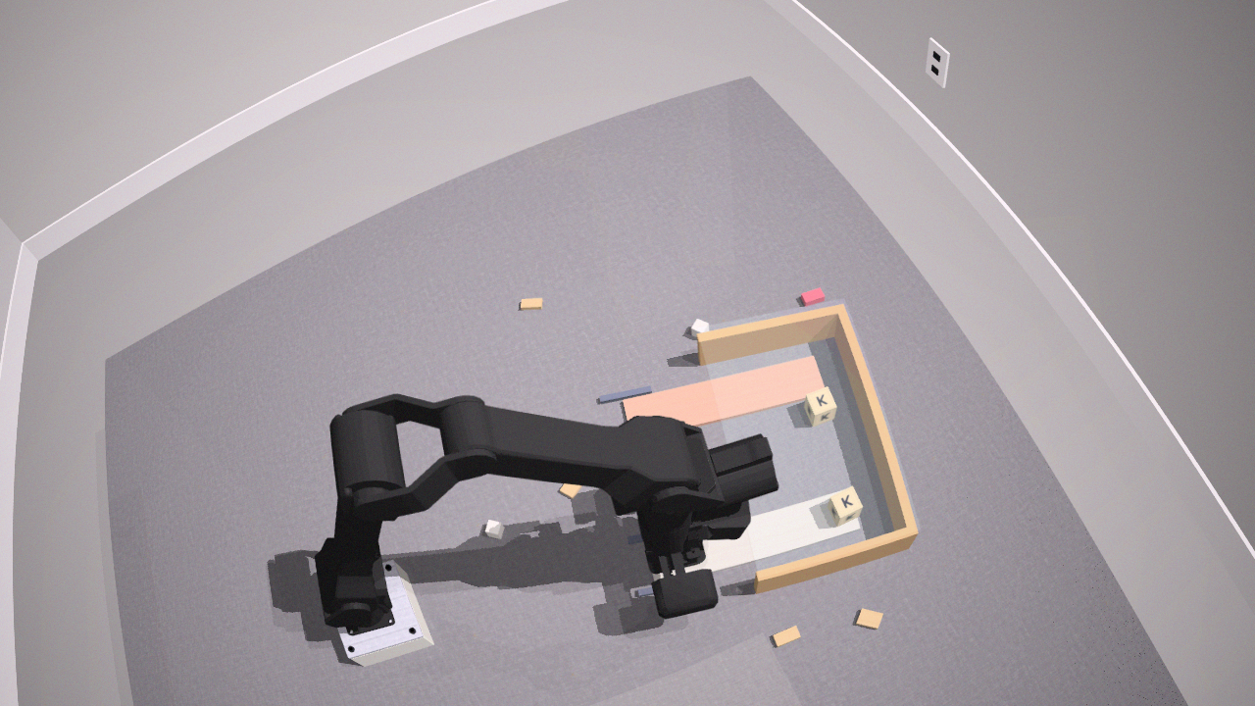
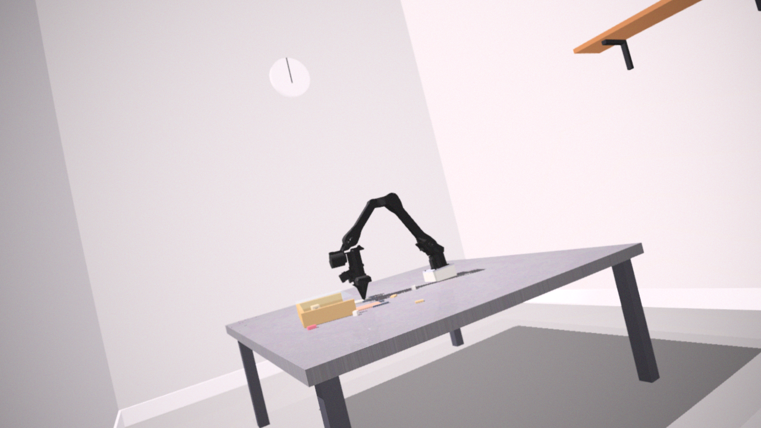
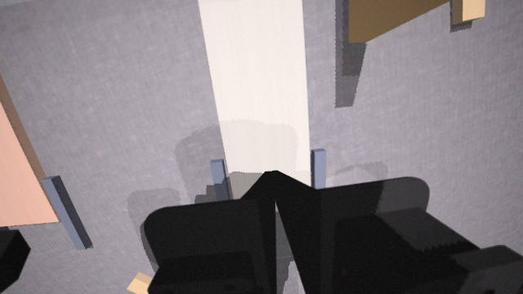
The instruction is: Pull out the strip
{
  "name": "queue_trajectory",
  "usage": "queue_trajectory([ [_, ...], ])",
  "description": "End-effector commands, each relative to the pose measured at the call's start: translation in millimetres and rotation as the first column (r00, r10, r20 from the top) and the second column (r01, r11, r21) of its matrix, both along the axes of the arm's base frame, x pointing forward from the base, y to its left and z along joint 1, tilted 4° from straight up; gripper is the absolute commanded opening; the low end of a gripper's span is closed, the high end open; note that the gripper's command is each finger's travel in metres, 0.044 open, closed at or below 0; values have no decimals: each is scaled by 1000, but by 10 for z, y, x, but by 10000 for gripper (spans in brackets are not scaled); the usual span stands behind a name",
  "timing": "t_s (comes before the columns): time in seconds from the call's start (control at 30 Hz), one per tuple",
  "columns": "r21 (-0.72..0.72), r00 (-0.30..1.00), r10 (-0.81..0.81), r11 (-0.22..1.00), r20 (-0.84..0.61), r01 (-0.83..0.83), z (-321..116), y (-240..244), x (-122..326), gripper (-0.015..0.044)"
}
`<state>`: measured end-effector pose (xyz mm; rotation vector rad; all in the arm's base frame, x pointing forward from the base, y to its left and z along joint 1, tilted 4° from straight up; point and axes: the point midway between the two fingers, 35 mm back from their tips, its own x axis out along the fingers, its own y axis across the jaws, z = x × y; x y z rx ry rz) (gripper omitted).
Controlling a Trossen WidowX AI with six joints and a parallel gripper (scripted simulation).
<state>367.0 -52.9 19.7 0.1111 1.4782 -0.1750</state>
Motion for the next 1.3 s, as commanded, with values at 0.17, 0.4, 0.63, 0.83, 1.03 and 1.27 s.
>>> queue_trajectory([
  [0.17,4,1000,4,1000,-2,-4,-39,4,4,0],
  [0.4,4,1000,4,1000,-3,-4,-47,17,-76,0],
  [0.63,4,1000,4,1000,-3,-4,-61,36,-180,0],
  [0.83,4,1000,4,1000,-4,-4,-74,53,-268,0],
  [1.03,5,1000,4,1000,-5,-4,-87,71,-360,0],
  [1.27,5,1000,4,1000,-5,-4,-101,92,-462,0],
])
